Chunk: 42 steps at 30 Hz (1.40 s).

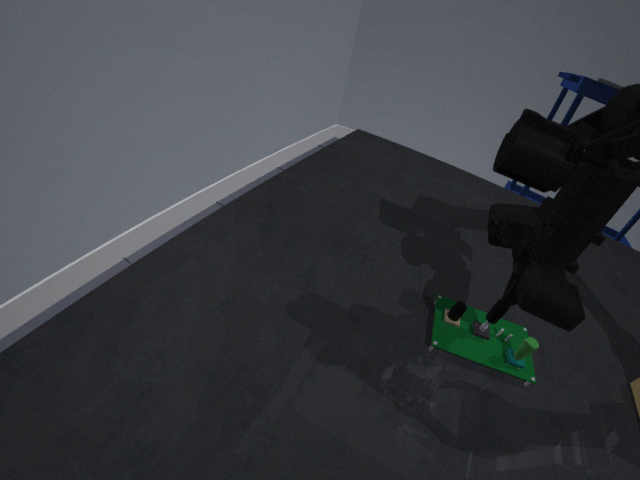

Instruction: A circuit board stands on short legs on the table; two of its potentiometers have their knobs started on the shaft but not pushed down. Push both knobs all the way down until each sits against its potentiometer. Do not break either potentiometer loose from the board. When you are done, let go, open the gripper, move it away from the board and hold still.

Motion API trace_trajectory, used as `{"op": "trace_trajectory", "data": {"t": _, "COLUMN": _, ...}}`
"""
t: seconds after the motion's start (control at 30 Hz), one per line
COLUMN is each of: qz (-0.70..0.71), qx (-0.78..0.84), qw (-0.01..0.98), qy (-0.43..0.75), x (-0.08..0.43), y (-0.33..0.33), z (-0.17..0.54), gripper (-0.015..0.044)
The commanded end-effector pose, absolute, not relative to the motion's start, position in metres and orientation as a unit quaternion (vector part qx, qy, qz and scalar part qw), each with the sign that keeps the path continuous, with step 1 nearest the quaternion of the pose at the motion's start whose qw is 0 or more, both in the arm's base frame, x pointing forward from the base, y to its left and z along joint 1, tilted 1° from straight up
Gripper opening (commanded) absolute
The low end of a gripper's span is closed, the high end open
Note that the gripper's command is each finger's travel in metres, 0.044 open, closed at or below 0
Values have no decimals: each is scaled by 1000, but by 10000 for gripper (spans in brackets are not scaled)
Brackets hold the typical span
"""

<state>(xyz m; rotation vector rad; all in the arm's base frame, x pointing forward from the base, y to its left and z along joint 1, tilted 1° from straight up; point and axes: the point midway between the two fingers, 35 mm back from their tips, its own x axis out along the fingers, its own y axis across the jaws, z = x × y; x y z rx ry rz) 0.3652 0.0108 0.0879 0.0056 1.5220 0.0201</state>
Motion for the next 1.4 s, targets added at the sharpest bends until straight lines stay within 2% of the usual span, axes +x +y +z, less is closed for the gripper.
{"op": "trace_trajectory", "data": {"t": 0.0, "qz": 11, "qx": 3, "qw": 724, "qy": 690, "x": 365, "y": 11, "z": 87, "gripper": 0}}
{"op": "trace_trajectory", "data": {"t": 1.37, "qz": 11, "qx": 3, "qw": 724, "qy": 690, "x": 366, "y": 12, "z": 72, "gripper": 0}}
